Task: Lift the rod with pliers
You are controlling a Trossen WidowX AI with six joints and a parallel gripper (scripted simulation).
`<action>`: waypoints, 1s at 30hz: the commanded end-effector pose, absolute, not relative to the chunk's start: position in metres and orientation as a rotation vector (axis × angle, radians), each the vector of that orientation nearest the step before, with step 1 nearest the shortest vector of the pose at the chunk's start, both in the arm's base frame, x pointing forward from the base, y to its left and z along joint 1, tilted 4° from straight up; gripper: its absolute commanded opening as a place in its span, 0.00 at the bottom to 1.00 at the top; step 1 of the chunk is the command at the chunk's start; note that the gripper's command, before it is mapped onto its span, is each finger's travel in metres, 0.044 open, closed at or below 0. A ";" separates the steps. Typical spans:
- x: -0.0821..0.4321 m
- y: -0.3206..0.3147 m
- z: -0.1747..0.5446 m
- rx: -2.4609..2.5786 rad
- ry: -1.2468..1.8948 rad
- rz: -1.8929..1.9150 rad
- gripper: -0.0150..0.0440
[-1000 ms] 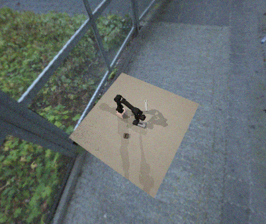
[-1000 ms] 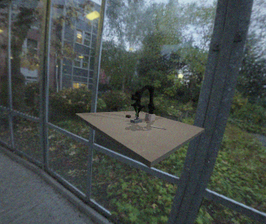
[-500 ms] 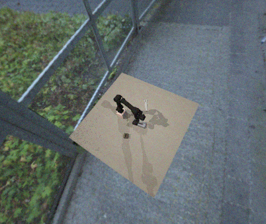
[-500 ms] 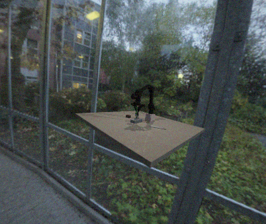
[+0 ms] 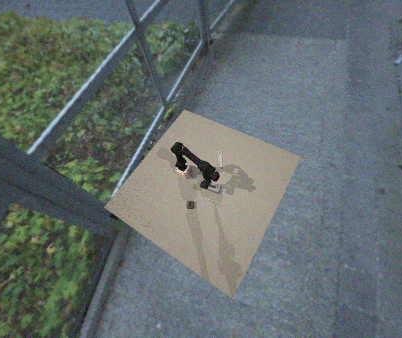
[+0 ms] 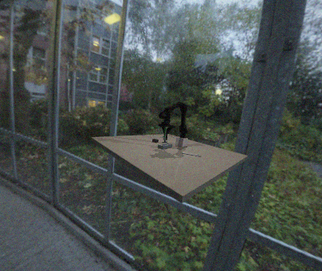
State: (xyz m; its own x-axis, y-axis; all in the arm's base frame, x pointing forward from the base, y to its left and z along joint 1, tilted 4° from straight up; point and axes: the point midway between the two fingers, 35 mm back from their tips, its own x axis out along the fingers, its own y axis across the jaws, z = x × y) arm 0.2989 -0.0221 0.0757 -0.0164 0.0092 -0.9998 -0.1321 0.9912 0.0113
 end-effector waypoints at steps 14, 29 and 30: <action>0.309 -0.020 0.094 -0.091 1.483 0.122 0.44; 0.315 -0.019 0.107 -0.087 1.411 0.126 0.44; 0.315 -0.019 0.108 -0.087 1.406 0.127 0.44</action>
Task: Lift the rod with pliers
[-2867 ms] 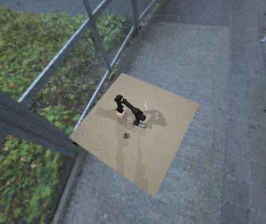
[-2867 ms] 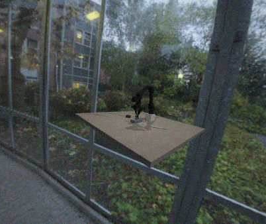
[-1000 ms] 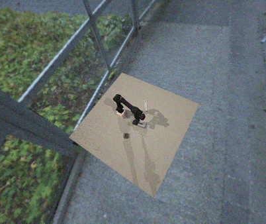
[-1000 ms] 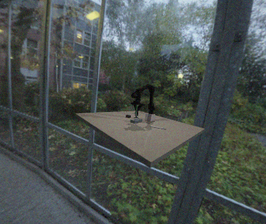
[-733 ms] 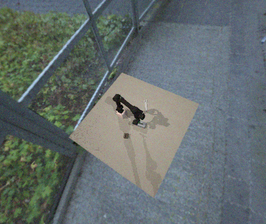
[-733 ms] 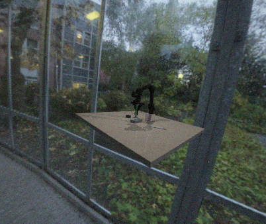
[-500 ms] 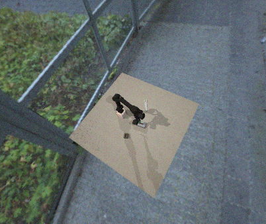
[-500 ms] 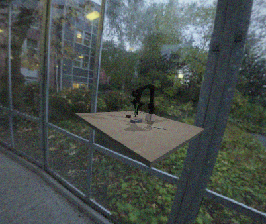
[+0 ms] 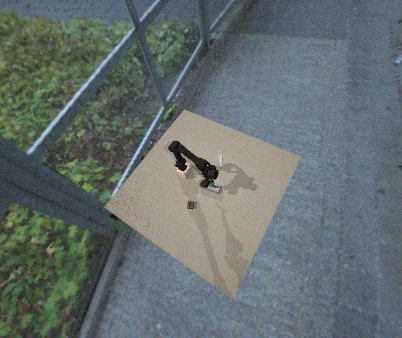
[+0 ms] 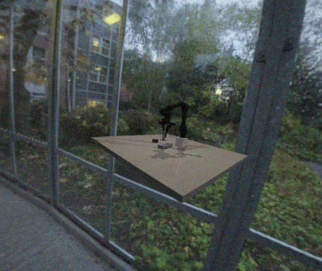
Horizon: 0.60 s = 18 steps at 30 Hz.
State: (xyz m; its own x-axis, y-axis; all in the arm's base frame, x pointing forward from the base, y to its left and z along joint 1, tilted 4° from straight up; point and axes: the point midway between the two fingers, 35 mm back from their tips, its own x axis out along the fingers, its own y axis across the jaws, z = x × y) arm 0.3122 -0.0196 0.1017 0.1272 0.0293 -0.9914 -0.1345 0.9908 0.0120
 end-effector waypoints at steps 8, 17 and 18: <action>0.318 -0.018 0.116 -0.085 1.368 0.129 0.44; 0.321 -0.017 0.124 -0.084 1.325 0.132 0.44; 0.321 -0.017 0.125 -0.084 1.320 0.132 0.44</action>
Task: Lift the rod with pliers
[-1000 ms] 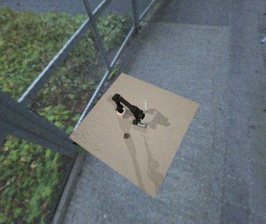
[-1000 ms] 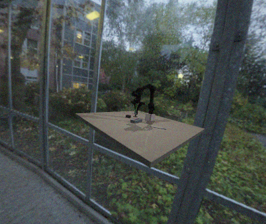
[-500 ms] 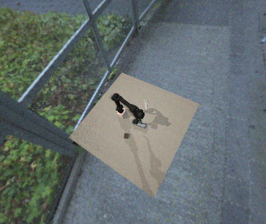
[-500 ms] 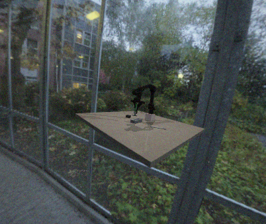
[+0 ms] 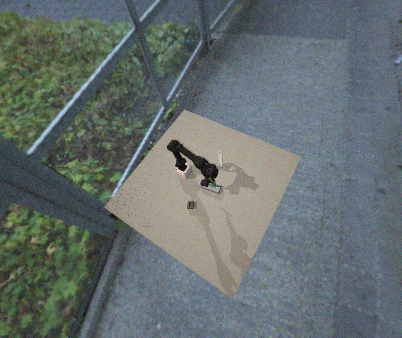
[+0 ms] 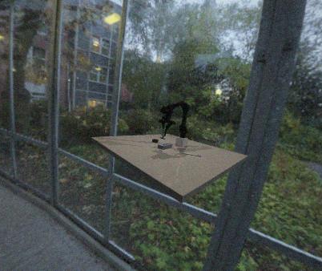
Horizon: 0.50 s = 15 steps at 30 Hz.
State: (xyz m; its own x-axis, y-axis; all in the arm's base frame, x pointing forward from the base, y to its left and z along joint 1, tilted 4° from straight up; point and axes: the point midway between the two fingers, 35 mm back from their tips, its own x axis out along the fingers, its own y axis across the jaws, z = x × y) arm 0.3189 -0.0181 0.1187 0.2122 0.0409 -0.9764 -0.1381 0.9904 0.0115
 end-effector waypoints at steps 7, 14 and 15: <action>0.323 -0.016 0.132 -0.083 1.287 0.135 0.44; 0.325 -0.016 0.139 -0.083 1.253 0.137 0.44; 0.325 -0.015 0.140 -0.083 1.249 0.137 0.44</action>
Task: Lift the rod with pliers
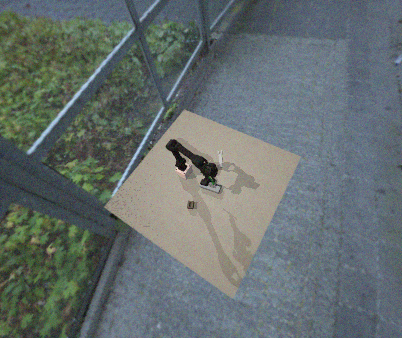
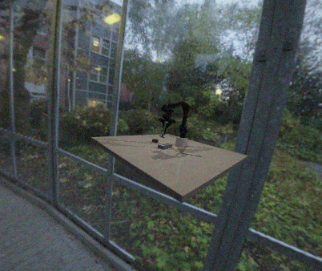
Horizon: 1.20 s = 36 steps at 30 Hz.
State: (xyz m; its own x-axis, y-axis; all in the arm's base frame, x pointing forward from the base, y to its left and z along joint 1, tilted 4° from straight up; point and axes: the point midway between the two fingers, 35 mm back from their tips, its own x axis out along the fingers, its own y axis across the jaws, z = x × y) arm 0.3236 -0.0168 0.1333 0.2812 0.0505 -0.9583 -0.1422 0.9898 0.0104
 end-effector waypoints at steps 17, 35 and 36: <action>0.328 -0.014 0.154 -0.083 1.180 0.143 0.44; 0.328 -0.014 0.154 -0.083 1.180 0.143 0.44; 0.328 -0.014 0.154 -0.083 1.180 0.143 0.44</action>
